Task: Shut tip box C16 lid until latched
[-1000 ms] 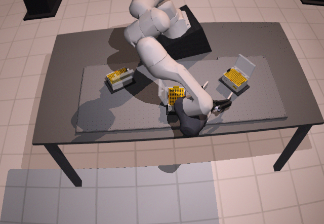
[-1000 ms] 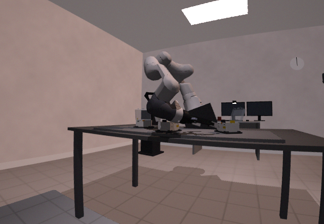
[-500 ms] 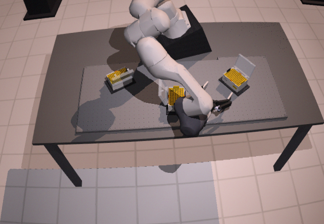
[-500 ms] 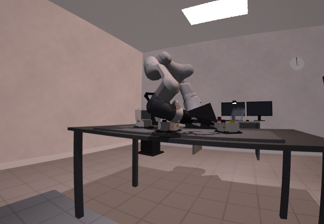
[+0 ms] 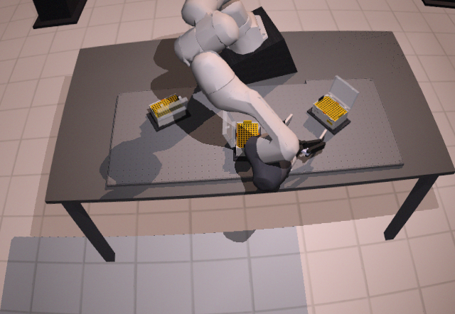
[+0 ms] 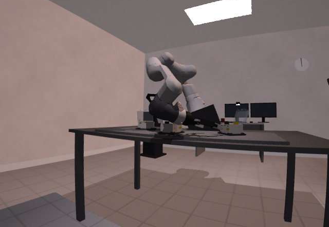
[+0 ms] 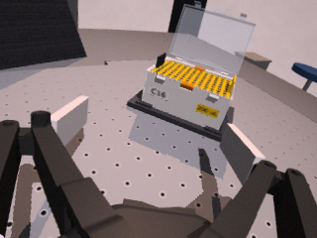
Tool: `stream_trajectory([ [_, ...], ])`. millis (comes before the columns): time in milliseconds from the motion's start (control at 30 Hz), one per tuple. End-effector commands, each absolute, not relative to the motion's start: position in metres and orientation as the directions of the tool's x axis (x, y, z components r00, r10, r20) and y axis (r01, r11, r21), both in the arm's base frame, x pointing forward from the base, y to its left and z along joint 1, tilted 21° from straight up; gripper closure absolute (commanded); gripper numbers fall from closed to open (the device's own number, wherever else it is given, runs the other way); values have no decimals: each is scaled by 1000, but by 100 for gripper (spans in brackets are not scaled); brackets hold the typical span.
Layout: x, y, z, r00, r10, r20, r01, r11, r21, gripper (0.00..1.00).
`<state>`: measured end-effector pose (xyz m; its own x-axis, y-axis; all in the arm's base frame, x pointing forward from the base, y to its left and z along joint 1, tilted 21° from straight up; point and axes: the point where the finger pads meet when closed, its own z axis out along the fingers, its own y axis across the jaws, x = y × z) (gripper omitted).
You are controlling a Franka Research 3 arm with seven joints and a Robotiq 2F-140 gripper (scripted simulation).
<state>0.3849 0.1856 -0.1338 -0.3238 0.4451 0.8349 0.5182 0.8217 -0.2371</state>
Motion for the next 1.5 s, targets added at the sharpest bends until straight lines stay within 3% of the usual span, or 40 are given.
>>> stream_trajectory([
  [0, 387, 185, -135, -332, 441, 834, 516, 825, -231, 0],
  [467, 387, 185, -135, -332, 441, 834, 516, 825, -231, 0],
  [1467, 370, 232, -4, -332, 441, 834, 516, 825, -231, 0],
])
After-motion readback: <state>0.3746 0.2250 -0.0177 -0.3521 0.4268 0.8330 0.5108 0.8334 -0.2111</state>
